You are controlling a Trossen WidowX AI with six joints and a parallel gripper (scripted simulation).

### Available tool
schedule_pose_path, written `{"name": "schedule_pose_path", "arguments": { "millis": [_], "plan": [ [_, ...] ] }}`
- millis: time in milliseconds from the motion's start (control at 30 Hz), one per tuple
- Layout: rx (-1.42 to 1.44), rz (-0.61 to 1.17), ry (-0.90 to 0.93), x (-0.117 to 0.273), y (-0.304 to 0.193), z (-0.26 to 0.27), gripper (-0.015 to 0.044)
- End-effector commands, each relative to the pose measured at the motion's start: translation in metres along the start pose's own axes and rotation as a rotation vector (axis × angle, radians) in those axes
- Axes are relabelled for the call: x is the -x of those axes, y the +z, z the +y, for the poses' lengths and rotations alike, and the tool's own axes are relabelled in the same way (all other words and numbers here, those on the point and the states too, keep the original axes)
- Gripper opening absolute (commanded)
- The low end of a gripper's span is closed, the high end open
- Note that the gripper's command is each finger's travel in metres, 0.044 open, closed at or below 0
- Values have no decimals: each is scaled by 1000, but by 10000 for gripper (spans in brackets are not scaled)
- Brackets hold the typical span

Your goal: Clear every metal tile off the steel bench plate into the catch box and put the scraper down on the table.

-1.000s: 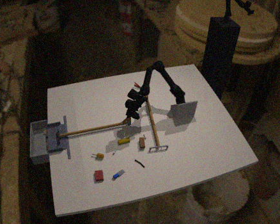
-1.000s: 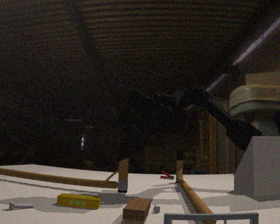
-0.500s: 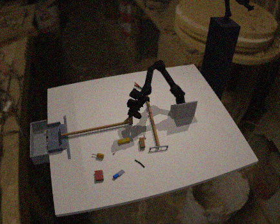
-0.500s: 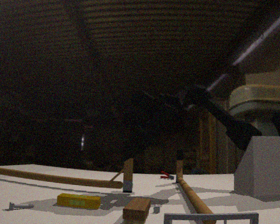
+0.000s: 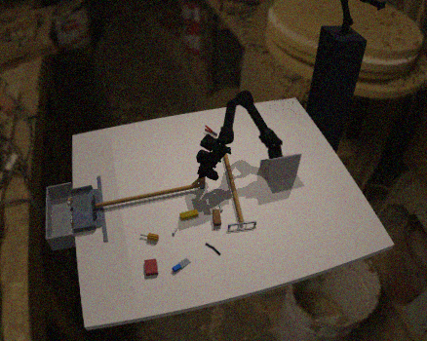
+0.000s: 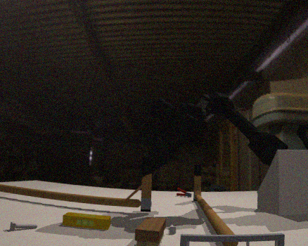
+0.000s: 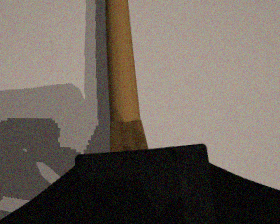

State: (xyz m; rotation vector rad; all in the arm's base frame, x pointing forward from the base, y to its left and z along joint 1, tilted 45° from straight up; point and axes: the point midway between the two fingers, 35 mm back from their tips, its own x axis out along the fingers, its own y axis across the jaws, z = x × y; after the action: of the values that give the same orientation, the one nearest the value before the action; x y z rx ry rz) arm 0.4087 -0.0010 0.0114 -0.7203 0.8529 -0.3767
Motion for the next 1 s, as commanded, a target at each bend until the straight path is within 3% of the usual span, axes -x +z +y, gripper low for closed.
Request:
{"name": "schedule_pose_path", "arguments": {
  "millis": [0,967],
  "plan": [
    [-8,-14,-3,5,1,0,0],
    [-7,-15,-3,21,-22,-1,0]
  ]
}}
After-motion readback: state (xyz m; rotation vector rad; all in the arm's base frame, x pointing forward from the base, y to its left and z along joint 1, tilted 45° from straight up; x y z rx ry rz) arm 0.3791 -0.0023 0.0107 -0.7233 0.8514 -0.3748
